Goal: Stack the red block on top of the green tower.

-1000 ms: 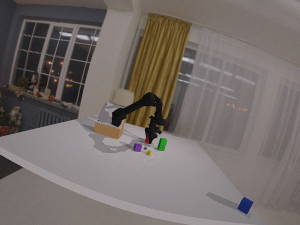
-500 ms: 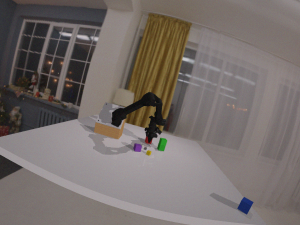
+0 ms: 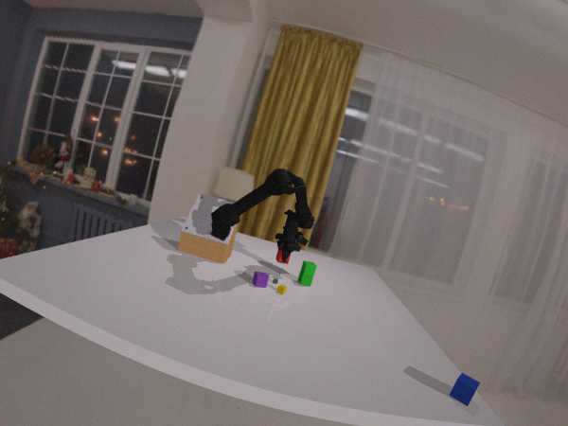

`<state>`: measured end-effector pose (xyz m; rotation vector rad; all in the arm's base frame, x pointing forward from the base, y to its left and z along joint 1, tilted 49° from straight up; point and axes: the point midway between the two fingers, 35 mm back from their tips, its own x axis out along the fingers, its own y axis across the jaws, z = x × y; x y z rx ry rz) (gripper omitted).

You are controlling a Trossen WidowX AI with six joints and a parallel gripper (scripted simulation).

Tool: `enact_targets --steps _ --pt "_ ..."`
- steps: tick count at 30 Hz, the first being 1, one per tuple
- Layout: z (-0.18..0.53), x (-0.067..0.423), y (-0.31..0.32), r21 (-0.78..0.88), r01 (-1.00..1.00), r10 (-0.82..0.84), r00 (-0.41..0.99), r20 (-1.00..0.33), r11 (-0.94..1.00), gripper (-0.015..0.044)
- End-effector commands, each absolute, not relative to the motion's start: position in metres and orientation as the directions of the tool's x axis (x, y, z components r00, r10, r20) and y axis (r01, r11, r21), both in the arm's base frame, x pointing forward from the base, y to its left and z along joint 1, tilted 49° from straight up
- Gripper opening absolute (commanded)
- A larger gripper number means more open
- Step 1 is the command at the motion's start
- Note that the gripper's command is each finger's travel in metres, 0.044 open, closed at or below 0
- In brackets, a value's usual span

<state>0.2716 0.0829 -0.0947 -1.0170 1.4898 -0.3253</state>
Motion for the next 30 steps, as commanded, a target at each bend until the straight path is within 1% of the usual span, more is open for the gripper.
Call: enact_targets --steps 1,12,21,30 --pt "-0.08 0.271 0.099 -0.715 -0.386 -0.732 0.131 -0.668 0.584 0.0" --pt "-0.045 0.264 0.138 -0.713 -0.386 -0.731 0.131 -0.67 0.585 0.0" --pt "-0.043 0.264 0.141 -0.713 -0.387 -0.73 0.13 -0.671 0.585 0.0" --pt "-0.016 0.313 0.13 -0.708 -0.389 -0.725 0.133 -0.676 0.59 0.0"
